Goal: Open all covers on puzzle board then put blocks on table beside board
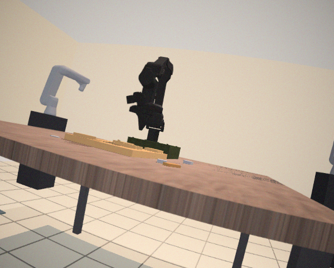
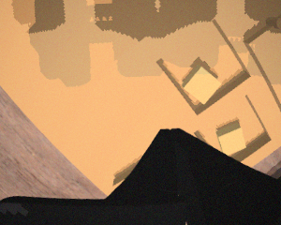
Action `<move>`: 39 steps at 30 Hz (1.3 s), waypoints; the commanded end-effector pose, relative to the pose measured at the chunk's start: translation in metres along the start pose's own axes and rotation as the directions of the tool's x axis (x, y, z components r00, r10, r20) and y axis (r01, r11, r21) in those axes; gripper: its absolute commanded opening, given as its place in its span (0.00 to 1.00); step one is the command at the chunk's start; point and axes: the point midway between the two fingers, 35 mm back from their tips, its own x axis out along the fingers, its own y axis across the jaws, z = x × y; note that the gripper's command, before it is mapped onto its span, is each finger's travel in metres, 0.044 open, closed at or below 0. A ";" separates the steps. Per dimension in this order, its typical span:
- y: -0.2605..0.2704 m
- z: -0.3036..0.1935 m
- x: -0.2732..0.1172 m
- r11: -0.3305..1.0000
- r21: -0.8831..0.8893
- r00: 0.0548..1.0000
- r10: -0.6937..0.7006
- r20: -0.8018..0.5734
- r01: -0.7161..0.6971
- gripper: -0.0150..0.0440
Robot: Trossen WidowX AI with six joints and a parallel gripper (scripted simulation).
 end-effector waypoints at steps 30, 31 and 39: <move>0.041 0.004 0.013 0.594 0.804 0.999 -0.031 -0.018 0.033 0.25; 0.041 0.004 0.013 0.594 0.804 0.999 -0.031 -0.018 0.033 0.25; 0.041 0.004 0.013 0.594 0.804 0.999 -0.031 -0.018 0.033 0.25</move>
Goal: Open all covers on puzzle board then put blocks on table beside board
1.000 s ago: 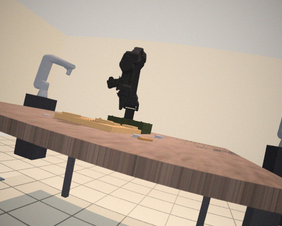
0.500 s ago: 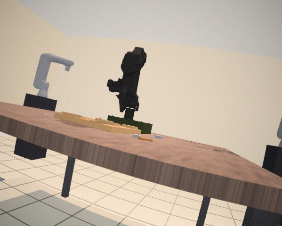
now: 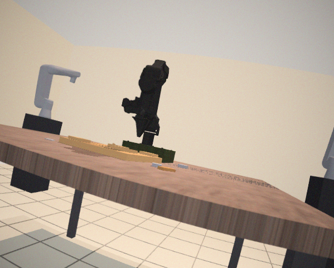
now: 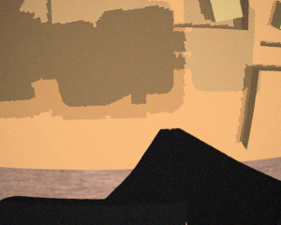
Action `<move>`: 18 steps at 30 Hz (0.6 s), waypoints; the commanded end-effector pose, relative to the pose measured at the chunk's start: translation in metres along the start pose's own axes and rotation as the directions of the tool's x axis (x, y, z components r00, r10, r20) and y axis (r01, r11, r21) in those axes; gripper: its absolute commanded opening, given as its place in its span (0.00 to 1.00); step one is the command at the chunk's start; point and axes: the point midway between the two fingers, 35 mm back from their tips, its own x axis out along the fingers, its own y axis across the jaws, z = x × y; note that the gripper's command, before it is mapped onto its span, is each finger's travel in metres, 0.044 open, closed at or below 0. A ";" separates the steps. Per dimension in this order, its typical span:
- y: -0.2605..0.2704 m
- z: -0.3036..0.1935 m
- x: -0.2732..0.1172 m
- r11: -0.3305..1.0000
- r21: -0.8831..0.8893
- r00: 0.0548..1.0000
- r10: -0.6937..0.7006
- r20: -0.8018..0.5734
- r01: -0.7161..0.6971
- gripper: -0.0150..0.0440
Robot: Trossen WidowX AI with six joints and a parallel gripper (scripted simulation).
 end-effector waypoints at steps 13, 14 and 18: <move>0.000 0.001 0.004 1.000 0.006 1.000 -0.006 0.009 0.006 0.25; 0.000 0.001 0.005 1.000 0.006 1.000 -0.006 0.009 0.006 0.25; 0.000 0.001 0.009 1.000 0.006 1.000 -0.006 0.009 0.006 0.25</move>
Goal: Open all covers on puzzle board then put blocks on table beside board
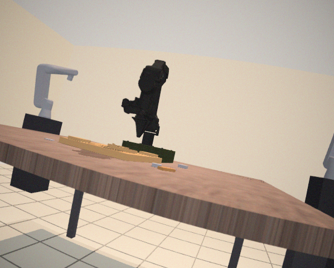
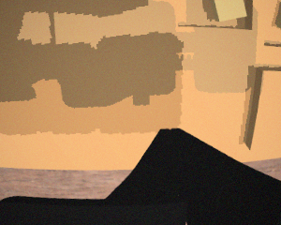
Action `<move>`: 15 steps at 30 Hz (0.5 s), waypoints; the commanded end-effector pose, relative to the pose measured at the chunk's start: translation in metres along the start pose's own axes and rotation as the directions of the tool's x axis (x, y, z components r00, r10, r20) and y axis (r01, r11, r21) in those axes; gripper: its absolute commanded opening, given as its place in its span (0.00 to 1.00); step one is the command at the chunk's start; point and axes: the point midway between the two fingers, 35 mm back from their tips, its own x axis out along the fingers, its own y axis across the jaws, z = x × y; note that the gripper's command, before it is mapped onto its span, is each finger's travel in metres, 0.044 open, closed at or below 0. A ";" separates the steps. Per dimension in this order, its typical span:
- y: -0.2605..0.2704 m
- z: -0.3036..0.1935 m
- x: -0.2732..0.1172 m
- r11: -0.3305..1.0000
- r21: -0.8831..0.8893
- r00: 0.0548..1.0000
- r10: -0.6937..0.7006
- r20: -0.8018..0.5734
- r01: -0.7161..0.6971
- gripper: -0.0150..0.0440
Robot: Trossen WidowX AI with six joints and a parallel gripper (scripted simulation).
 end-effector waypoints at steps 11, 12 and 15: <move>-0.001 0.001 0.018 1.000 0.006 1.000 -0.012 0.010 0.011 0.25; -0.001 0.002 0.019 1.000 0.006 1.000 -0.012 0.010 0.011 0.25; -0.001 0.002 0.022 1.000 0.006 1.000 -0.012 0.010 0.011 0.25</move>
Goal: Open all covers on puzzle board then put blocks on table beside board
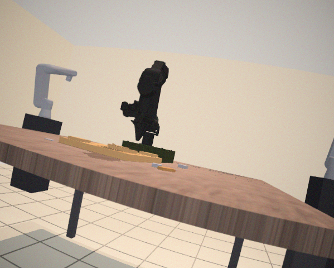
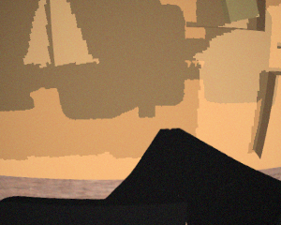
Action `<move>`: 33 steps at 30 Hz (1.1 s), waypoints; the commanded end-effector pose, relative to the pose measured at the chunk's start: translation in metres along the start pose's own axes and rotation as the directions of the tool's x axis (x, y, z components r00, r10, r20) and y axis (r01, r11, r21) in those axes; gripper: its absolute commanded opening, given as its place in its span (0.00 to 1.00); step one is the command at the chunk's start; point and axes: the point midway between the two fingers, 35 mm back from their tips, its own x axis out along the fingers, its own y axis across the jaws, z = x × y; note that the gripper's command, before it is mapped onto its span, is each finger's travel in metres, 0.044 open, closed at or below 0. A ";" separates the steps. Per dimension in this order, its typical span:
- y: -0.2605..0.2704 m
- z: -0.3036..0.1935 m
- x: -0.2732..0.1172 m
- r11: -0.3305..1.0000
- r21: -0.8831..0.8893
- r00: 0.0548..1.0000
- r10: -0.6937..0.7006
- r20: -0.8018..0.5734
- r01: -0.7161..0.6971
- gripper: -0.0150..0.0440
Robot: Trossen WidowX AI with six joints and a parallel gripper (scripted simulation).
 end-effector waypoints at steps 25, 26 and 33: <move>-0.004 0.003 0.034 1.000 0.004 1.000 -0.018 0.012 0.018 0.25; -0.004 0.003 0.035 1.000 0.004 1.000 -0.018 0.012 0.018 0.25; -0.004 0.003 0.041 1.000 0.004 1.000 -0.018 0.012 0.018 0.25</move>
